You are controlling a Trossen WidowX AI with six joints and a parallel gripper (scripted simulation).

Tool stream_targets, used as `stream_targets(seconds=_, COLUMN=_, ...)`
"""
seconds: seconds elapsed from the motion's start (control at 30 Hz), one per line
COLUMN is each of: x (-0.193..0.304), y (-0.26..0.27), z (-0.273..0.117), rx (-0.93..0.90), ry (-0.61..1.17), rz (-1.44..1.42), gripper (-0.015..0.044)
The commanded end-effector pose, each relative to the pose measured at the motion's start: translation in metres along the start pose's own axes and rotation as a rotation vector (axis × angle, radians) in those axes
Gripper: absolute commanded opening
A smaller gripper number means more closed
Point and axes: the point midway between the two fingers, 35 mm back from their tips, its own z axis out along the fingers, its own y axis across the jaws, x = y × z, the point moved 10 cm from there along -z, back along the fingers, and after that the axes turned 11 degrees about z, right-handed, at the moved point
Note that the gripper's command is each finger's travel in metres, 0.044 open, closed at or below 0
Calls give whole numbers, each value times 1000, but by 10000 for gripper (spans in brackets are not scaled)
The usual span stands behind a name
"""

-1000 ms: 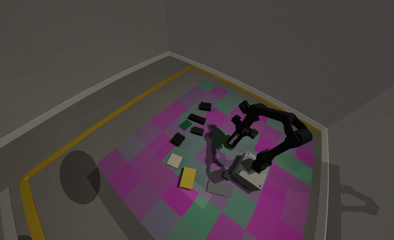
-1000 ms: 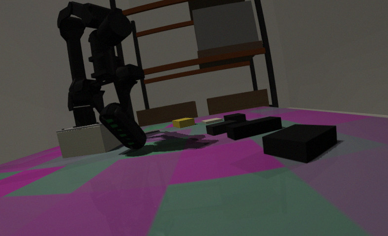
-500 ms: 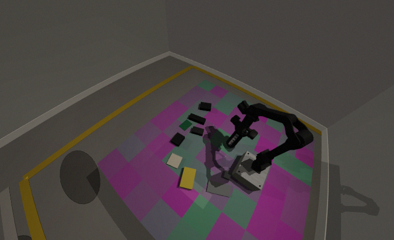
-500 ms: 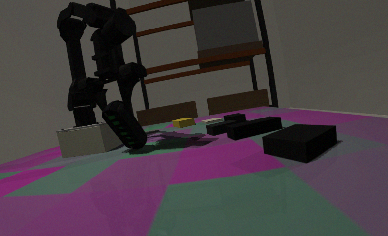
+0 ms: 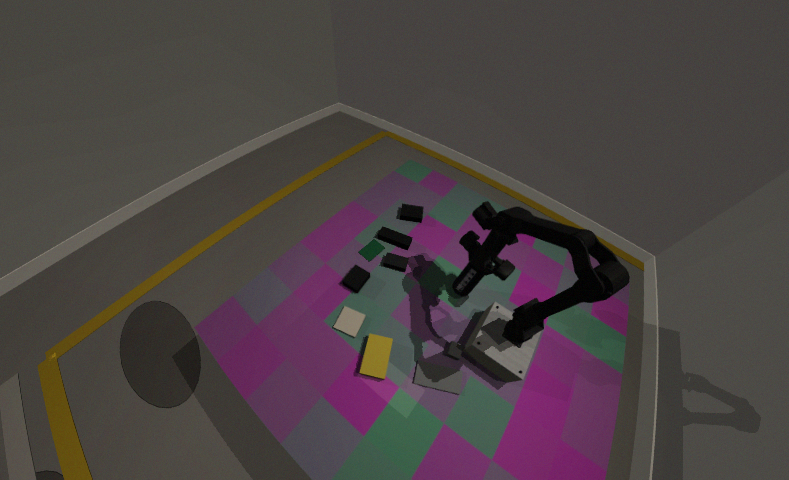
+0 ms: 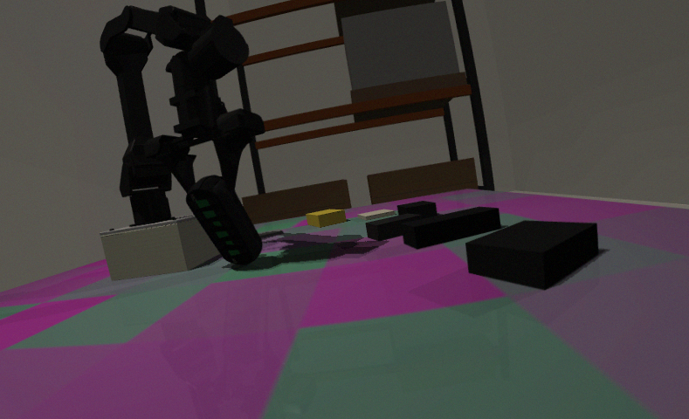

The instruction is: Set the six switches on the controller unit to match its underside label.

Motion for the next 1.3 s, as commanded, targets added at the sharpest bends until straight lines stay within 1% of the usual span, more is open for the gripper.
stream_targets(seconds=0.0, x=-5, y=2, z=1, rx=-8, ry=-14, rz=-2, gripper=337)
stream_targets(seconds=1.27, x=-35, y=7, z=-4, rx=-8, ry=-17, rz=-2, gripper=338)
